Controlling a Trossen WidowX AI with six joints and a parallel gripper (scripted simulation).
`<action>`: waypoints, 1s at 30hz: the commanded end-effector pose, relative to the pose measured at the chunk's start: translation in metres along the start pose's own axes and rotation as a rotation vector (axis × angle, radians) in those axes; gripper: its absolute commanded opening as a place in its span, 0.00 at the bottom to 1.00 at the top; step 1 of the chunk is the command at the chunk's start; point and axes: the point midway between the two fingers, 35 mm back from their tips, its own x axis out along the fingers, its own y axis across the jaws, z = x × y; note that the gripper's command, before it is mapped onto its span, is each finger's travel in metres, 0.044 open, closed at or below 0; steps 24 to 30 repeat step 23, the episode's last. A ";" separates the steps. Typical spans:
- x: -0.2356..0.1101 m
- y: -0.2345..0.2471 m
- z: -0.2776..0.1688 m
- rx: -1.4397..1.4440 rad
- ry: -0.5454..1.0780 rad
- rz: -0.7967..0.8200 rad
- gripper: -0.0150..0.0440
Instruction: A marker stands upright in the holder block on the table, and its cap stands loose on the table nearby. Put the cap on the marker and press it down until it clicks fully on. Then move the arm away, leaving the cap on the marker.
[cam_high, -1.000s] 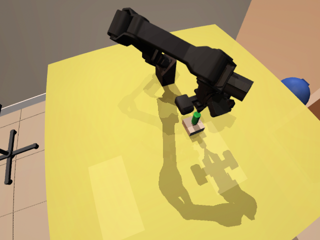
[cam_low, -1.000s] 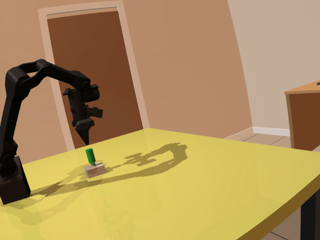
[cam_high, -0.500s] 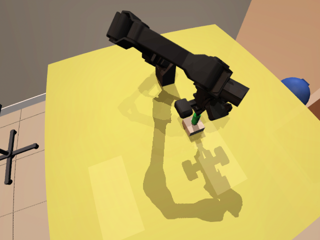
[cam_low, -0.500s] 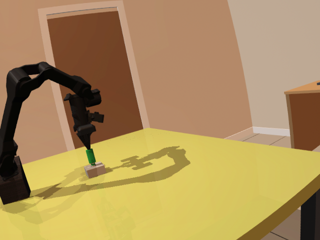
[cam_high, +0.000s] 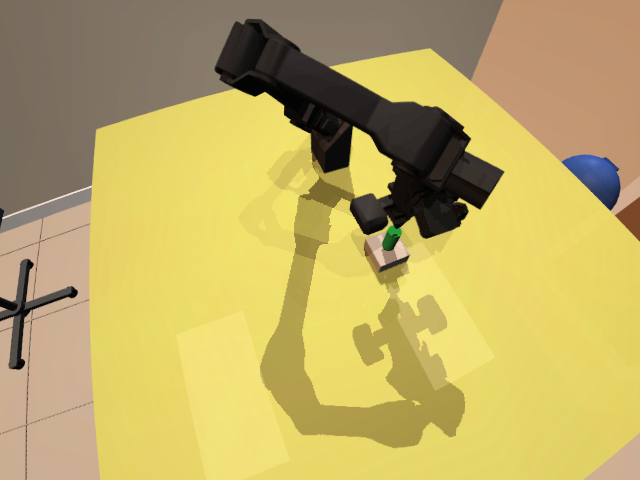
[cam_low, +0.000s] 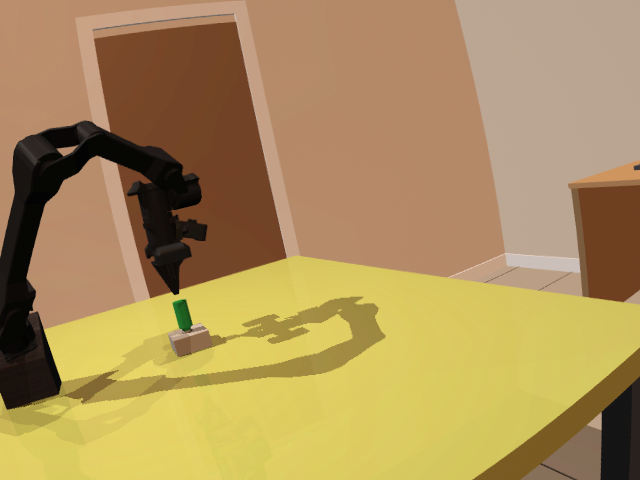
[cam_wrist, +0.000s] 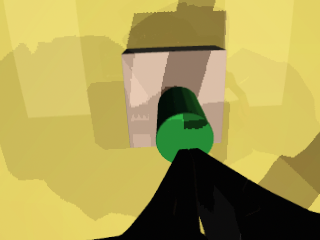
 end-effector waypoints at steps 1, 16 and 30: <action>-0.041 0.004 0.003 -0.001 -0.016 0.016 0.25; -0.075 0.002 0.000 0.010 -0.009 0.000 0.57; -0.075 0.002 0.000 0.010 -0.009 0.000 0.88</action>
